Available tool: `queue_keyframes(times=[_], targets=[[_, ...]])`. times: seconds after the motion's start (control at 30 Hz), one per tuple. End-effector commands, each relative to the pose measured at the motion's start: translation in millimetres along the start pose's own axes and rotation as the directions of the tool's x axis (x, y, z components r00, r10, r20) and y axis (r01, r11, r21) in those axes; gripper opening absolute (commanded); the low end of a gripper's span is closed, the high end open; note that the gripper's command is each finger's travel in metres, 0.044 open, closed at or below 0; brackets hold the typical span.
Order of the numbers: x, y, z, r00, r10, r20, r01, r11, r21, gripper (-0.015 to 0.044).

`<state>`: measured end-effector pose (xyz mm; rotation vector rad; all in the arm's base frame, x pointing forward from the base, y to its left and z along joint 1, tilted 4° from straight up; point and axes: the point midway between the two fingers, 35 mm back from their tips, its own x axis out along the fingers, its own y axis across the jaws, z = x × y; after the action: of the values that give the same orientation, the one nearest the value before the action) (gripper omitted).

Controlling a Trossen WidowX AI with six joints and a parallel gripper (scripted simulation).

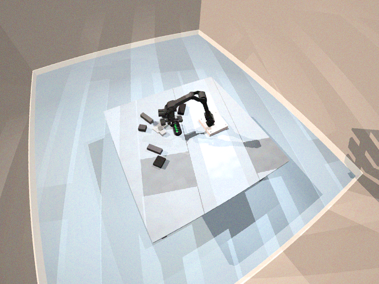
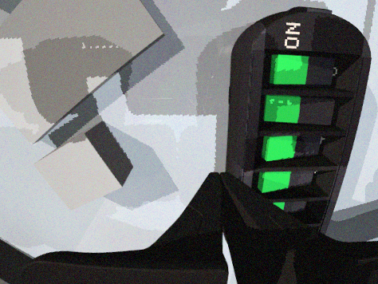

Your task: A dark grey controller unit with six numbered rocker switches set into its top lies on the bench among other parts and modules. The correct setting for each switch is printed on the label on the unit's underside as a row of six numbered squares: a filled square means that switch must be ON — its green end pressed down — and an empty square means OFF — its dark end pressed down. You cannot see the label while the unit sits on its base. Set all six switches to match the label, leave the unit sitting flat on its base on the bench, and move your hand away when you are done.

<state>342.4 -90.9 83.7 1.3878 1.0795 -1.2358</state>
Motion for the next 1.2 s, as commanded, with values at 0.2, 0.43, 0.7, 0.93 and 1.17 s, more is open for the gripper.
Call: queue_keyframes(times=[0.2, 0.43, 0.7, 0.93, 1.17], targets=[[0, 0, 0, 1.0, 0.001, -0.001, -0.001, 1.0, -0.001, 0.0], [-12, 1, 0, 1.0, 0.0, 0.0, 0.0, 1.0, 0.0, 0.0079], [-50, 0, 0, 1.0, 0.0, 0.0, 0.0, 1.0, 0.0, 0.0289], [-50, 0, 0, 1.0, 0.0, 0.0, 0.0, 1.0, 0.0, 0.0157], [-50, 0, 0, 1.0, 0.0, 0.0, 0.0, 1.0, 0.0, 0.0]])
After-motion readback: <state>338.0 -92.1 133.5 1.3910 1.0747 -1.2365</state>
